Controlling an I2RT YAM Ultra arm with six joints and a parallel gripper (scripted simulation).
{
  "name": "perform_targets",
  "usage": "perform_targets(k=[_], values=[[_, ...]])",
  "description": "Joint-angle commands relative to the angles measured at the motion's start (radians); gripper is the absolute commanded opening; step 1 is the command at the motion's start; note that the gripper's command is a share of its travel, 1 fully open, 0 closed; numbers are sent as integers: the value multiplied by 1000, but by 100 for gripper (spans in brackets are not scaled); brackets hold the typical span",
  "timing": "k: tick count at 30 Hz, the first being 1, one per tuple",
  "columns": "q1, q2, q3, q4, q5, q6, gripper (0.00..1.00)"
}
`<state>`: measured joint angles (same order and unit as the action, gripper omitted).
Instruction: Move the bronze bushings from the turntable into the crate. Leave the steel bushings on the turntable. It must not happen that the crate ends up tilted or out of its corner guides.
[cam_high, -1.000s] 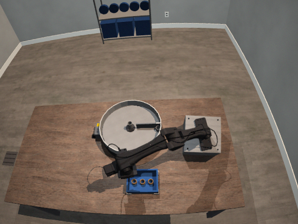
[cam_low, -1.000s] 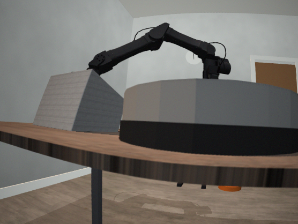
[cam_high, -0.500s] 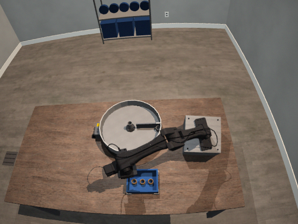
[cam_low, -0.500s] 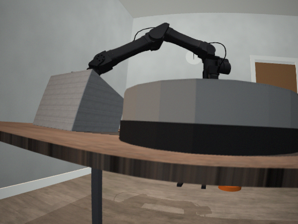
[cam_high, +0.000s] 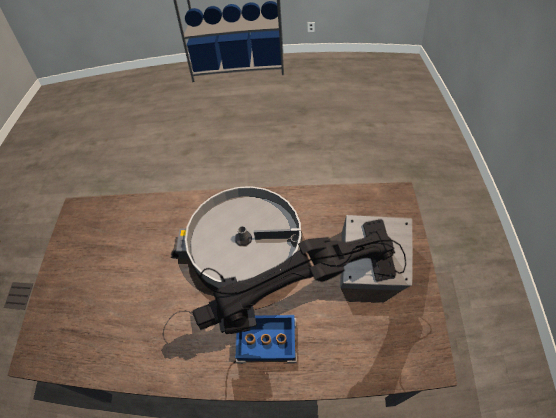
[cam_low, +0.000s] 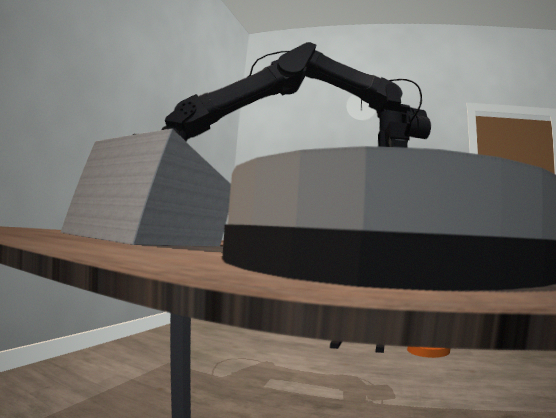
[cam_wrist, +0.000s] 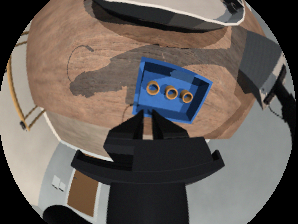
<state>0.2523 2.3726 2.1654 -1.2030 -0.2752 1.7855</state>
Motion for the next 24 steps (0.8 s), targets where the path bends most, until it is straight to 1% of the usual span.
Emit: perform_targets(k=[1,8,9,13,18,20,21,24], values=[[-17,-23,27,-20,-2,-8,14],[-17,-23,27,-20,-2,-8,14],[-17,-24,27,-21,-2,-8,100],[-23,-45,42,-49,-4,-15,100],[-39,-66,117,-144,-7,-31,100],[-39,-66,117,-144,-7,-31,100],[-45,-35,154,-178,-8,-35,100],[-56,-27,222,-245,-10,-45,100]])
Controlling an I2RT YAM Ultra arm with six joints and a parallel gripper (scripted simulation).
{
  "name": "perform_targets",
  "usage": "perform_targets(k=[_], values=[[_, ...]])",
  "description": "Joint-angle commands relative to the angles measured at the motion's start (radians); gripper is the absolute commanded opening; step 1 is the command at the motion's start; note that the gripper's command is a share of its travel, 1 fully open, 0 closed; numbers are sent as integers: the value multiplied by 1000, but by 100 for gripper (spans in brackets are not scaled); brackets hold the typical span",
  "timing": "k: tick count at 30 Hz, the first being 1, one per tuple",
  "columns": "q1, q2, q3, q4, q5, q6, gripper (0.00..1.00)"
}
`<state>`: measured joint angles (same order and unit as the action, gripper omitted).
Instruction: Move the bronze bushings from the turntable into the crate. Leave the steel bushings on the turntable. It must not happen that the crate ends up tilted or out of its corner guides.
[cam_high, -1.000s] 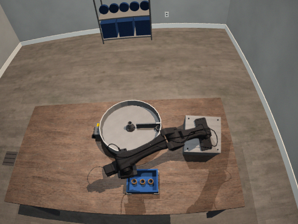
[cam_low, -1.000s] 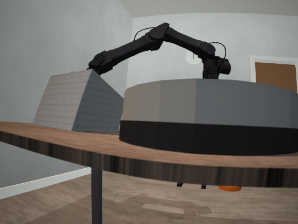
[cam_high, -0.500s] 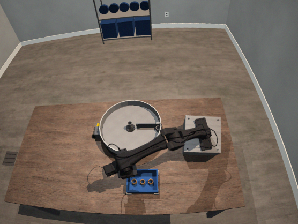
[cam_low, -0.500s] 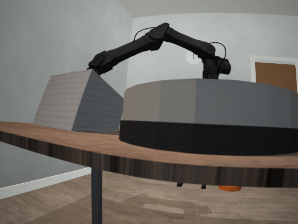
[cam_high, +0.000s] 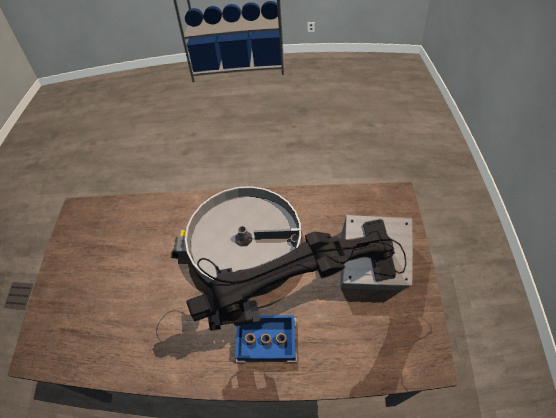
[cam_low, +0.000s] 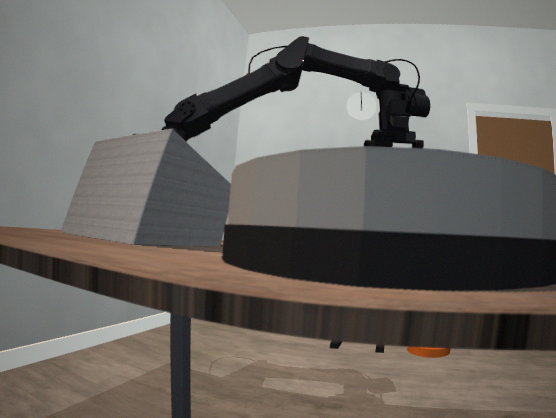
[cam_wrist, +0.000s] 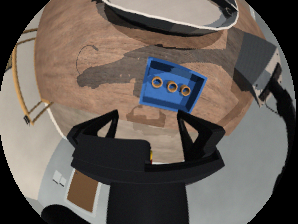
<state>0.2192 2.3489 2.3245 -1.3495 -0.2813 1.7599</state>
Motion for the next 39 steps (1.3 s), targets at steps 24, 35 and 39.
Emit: perform_targets(k=[24,35,39], values=[[-34,47,229,-213,-1,-34,100],[-34,47,229,-214,-1,-34,100],[-34,47,229,-214,-1,-34,100]])
